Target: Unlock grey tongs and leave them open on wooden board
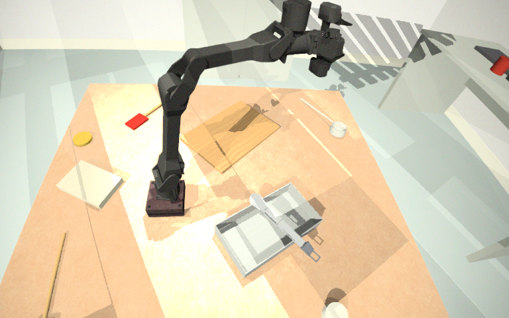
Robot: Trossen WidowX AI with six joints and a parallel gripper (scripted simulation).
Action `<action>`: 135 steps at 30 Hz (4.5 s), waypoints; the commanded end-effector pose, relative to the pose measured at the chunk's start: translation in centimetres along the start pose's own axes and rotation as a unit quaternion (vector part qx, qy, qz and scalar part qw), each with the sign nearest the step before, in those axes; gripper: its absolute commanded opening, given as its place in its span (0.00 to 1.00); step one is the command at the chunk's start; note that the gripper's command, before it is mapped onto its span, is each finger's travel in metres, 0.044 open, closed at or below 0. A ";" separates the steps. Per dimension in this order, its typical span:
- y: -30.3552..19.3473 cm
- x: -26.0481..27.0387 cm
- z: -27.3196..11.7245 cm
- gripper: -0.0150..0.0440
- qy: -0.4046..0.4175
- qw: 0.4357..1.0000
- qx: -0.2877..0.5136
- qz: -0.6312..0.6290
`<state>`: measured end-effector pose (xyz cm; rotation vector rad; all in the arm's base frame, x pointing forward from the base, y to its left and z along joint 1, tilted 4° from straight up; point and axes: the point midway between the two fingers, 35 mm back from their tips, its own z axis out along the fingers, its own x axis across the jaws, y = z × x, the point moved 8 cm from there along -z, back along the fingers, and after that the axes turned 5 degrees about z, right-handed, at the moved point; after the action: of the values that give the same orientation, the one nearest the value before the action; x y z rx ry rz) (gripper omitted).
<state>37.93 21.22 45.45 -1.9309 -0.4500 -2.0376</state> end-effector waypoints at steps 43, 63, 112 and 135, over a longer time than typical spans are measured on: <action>24.9 -30.6 -7.2 0.69 -0.836 0.508 0.089 -0.186; 25.4 -32.5 -8.1 0.69 -0.842 0.504 0.090 -0.170; 26.9 -37.2 -10.5 0.37 -0.854 0.496 0.088 -0.134; 27.0 -29.6 -10.7 0.00 -0.845 0.496 0.111 -0.168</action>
<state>41.36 -7.68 15.66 -3.0076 -1.3097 0.6788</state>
